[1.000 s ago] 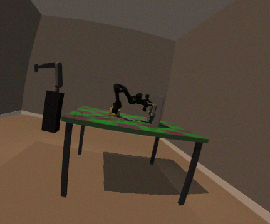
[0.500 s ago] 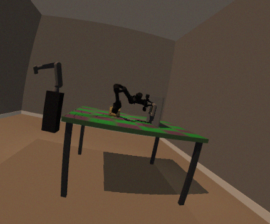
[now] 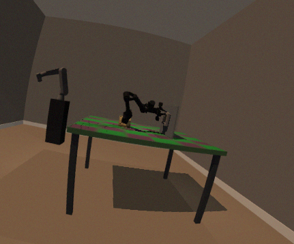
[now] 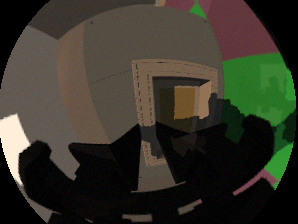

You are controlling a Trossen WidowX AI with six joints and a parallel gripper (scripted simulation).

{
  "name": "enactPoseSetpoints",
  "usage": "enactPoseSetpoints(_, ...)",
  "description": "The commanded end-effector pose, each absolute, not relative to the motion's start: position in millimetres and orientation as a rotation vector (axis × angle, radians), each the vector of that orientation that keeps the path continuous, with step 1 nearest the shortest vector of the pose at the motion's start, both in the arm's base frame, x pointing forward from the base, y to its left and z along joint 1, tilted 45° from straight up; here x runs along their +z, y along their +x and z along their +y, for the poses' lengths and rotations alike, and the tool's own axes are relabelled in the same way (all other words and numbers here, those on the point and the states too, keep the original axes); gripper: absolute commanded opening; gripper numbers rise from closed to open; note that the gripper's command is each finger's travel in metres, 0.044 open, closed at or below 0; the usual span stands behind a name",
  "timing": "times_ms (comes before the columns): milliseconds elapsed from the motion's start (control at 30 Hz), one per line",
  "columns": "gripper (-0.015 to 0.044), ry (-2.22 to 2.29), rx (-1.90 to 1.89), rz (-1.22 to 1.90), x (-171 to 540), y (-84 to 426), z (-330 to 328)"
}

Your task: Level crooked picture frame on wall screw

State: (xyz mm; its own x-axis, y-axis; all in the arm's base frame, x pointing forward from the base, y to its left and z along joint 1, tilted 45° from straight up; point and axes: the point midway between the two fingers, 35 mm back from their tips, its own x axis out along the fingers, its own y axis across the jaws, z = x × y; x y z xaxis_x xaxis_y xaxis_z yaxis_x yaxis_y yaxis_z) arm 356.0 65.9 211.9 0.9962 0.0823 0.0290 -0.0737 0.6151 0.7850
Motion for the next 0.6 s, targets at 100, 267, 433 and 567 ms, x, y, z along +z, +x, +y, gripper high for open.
enactPoseSetpoints(100, 0.0, 0.905, 0.106, 0.006, 214.7, 356.3, 68.6)
enactPoseSetpoints(267, 0.0, 0.905, 0.106, 0.006, 214.4, 356.3, 68.8)
enactPoseSetpoints(433, 0.0, 0.905, 0.106, 0.006, 214.1, 356.2, 69.4)
enactPoseSetpoints(567, 0.0, 0.905, 0.106, 0.006, 213.3, 356.3, 69.1)
